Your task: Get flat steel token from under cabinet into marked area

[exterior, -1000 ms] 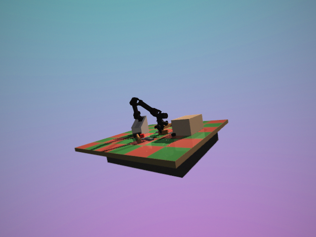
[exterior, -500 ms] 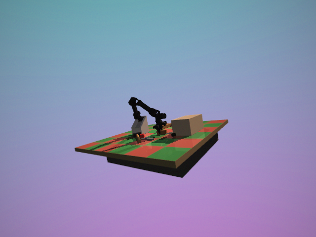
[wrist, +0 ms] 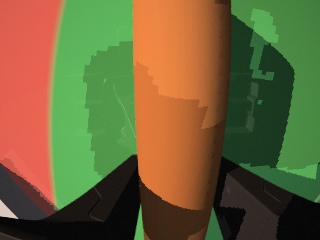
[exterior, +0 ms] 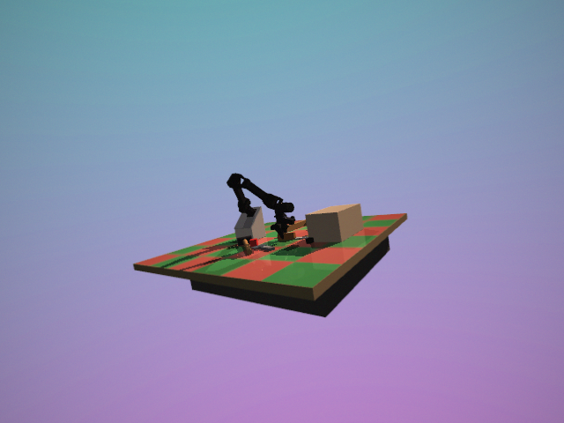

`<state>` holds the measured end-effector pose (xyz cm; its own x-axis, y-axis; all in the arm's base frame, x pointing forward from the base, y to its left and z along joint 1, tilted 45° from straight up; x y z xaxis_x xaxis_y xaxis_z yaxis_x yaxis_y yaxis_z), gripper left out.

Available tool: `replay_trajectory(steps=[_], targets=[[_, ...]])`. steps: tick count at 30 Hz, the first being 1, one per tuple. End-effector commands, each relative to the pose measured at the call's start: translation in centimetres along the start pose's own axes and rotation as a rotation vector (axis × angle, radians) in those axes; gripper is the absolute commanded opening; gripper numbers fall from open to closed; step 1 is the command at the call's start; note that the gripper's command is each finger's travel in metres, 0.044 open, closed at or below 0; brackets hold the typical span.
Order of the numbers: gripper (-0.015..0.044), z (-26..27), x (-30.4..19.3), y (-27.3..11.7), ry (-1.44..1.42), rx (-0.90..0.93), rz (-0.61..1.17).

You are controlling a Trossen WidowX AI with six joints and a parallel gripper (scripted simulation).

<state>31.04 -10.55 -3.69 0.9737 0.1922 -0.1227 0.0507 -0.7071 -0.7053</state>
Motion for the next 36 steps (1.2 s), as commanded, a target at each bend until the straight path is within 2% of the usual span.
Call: replay_trajectory(steps=[1,36], targets=[[0.0,0.1,-0.8,0.1,-0.008,0.004,0.006],[0.0,-0.6,-4.8,0.1,-0.01,0.004,0.008]])
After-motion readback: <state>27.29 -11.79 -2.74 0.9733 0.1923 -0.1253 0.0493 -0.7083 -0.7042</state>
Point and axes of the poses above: the point midway between the two fingers, 35 mm back from their tips, its own y axis out along the fingers, its own z axis across the jaws, x = y × z, the point moved 2 cm from there along -y, back along the fingers, and after that the axes turned 2 degrees about y, right-handed, at the moved point
